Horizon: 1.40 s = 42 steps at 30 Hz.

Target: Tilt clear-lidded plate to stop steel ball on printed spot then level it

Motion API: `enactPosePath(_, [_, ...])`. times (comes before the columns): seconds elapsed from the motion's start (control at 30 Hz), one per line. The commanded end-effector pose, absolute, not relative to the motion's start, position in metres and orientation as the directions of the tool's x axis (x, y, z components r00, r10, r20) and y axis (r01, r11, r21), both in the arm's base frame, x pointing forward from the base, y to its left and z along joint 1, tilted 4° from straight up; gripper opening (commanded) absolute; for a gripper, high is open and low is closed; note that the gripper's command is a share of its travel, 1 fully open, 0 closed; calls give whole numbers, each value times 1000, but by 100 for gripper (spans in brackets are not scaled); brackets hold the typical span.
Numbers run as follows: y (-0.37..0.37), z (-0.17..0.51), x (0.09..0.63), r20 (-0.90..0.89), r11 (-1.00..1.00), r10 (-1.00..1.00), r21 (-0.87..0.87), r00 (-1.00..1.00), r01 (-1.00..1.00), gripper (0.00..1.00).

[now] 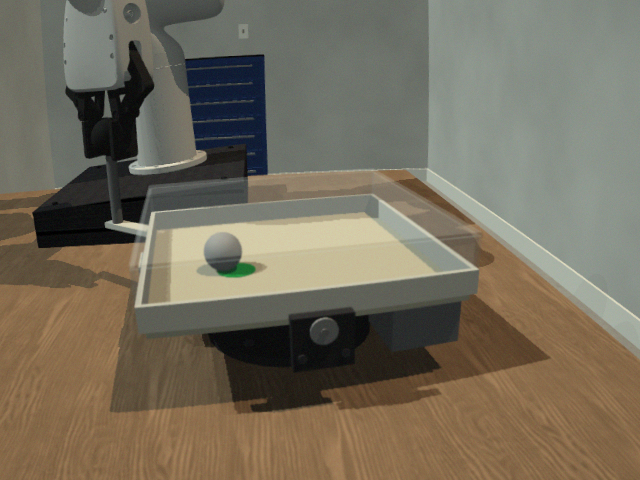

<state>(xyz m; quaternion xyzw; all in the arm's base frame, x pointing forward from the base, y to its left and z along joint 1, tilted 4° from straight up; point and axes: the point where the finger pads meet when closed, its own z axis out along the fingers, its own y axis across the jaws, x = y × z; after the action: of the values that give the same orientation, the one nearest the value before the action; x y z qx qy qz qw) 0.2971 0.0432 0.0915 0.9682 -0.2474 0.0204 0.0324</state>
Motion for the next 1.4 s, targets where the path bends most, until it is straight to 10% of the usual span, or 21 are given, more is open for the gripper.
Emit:
enactPosePath(0.0, [43,91,298,58,-876,-478,50,877,-480,0])
enactPosePath(1.37, [44,96,301,58,-876,-478,50,877,-480,0])
